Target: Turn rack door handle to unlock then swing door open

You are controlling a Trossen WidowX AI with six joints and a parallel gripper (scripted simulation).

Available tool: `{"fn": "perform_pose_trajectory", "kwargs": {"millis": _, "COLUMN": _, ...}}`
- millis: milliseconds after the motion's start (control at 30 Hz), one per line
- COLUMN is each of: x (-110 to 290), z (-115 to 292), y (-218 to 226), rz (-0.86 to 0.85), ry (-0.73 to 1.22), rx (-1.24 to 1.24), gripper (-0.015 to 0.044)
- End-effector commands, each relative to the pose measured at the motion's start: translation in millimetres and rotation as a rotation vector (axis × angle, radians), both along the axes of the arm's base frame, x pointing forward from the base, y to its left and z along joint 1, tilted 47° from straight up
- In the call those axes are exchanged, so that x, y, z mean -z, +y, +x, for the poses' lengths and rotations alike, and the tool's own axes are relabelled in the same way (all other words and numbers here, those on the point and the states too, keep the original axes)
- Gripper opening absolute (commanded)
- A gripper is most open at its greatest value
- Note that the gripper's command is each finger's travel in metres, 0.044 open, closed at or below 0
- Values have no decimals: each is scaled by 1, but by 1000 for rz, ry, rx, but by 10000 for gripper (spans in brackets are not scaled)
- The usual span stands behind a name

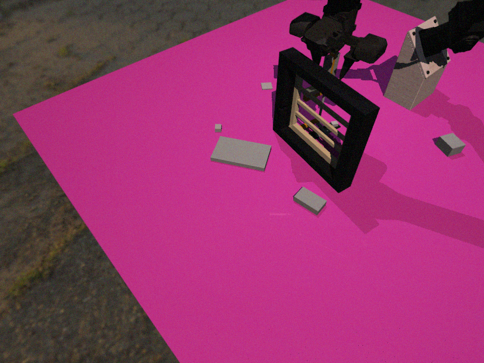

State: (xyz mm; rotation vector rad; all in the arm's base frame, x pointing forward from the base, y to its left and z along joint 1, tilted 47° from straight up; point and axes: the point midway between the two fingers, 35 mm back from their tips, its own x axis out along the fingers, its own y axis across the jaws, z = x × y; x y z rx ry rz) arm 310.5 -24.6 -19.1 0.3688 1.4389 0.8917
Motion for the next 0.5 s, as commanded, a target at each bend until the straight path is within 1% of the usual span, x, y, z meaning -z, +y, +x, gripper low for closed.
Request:
{"fn": "perform_pose_trajectory", "kwargs": {"millis": 0, "x": 0, "z": 0, "y": 0, "rz": 20, "ry": -119, "rx": -115, "gripper": 280}}
{"fn": "perform_pose_trajectory", "kwargs": {"millis": 467, "x": 0, "z": 0, "y": 0, "rz": 95, "ry": -614, "rx": -595, "gripper": 280}}
